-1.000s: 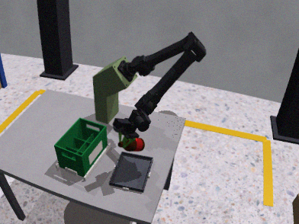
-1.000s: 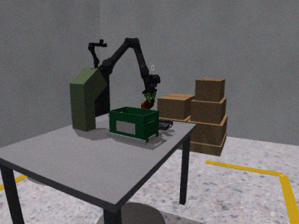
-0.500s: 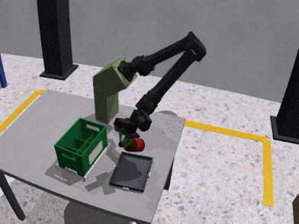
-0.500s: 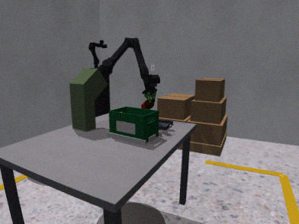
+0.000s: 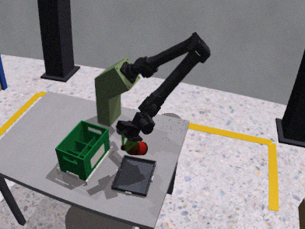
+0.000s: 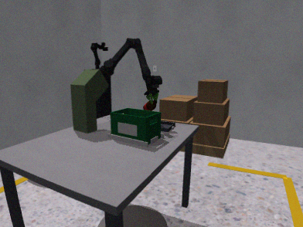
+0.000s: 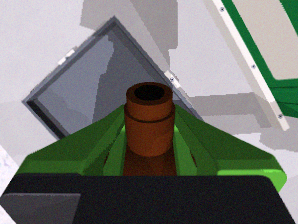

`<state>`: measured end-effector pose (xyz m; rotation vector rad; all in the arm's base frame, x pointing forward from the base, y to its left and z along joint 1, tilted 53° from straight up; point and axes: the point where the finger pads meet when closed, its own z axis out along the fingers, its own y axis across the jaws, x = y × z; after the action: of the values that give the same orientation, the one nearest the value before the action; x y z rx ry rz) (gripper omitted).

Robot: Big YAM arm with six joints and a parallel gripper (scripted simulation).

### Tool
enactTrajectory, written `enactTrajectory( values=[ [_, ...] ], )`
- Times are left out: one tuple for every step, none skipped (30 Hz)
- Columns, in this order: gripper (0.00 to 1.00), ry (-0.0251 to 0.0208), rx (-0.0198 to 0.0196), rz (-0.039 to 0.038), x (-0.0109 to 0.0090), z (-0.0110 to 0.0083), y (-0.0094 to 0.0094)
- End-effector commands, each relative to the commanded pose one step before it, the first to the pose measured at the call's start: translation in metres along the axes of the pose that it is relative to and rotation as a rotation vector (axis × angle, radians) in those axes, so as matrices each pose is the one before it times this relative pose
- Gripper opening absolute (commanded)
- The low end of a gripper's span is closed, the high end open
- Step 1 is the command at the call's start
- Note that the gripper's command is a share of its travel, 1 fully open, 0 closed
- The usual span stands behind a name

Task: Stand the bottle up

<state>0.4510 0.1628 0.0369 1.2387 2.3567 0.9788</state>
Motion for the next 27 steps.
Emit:
enactTrajectory(
  values=[
    [0.00, -0.01741, -0.03917, -0.00045, -0.00421, -0.00743, 0.01337],
    [0.00, 0.00000, 0.00000, 0.00000, 0.00000, 0.00000, 0.00000],
    [0.00, 0.00000, 0.00000, 0.00000, 0.00000, 0.00000, 0.00000],
    [0.00, 0.00000, 0.00000, 0.00000, 0.00000, 0.00000, 0.00000],
    [0.00, 0.00000, 0.00000, 0.00000, 0.00000, 0.00000, 0.00000],
    [0.00, 0.00000, 0.00000, 0.00000, 0.00000, 0.00000, 0.00000],
    [0.00, 0.00000, 0.00000, 0.00000, 0.00000, 0.00000, 0.00000],
    [0.00, 0.00000, 0.00000, 0.00000, 0.00000, 0.00000, 0.00000],
    [0.00, 0.00000, 0.00000, 0.00000, 0.00000, 0.00000, 0.00000],
    [0.00, 0.00000, 0.00000, 0.00000, 0.00000, 0.00000, 0.00000],
    [0.00, 0.00000, 0.00000, 0.00000, 0.00000, 0.00000, 0.00000],
    [0.00, 0.00000, 0.00000, 0.00000, 0.00000, 0.00000, 0.00000],
    [0.00, 0.00000, 0.00000, 0.00000, 0.00000, 0.00000, 0.00000],
    [0.00, 0.00000, 0.00000, 0.00000, 0.00000, 0.00000, 0.00000],
    [0.00, 0.00000, 0.00000, 0.00000, 0.00000, 0.00000, 0.00000],
    [0.00, 0.00000, 0.00000, 0.00000, 0.00000, 0.00000, 0.00000],
    [0.00, 0.00000, 0.00000, 0.00000, 0.00000, 0.00000, 0.00000],
    [0.00, 0.00000, 0.00000, 0.00000, 0.00000, 0.00000, 0.00000],
    [0.00, -0.00001, 0.00002, -0.00001, 0.00002, 0.00001, 0.00000],
    [0.00, -0.00004, 0.00013, -0.00003, 0.00013, 0.00003, -0.00003],
    [0.00, -0.00005, 0.00033, -0.00012, 0.00036, 0.00009, -0.00008],
    [0.00, 0.00017, 0.00055, -0.00051, 0.00071, 0.00016, -0.00013],
    [0.00, 0.00082, 0.00072, -0.00102, 0.00120, 0.00025, -0.00018],
    [0.00, 0.00000, 0.00000, 0.00000, 0.00000, 0.00000, 0.00000],
    [0.00, 0.00000, 0.00000, 0.00000, 0.00000, 0.00000, 0.00000],
    [0.00, 0.00136, 0.00097, -0.00351, 0.00174, 0.00035, -0.00025],
    [0.00, 0.00114, 0.00127, -0.00031, 0.00191, 0.00038, -0.00040]
  ],
)
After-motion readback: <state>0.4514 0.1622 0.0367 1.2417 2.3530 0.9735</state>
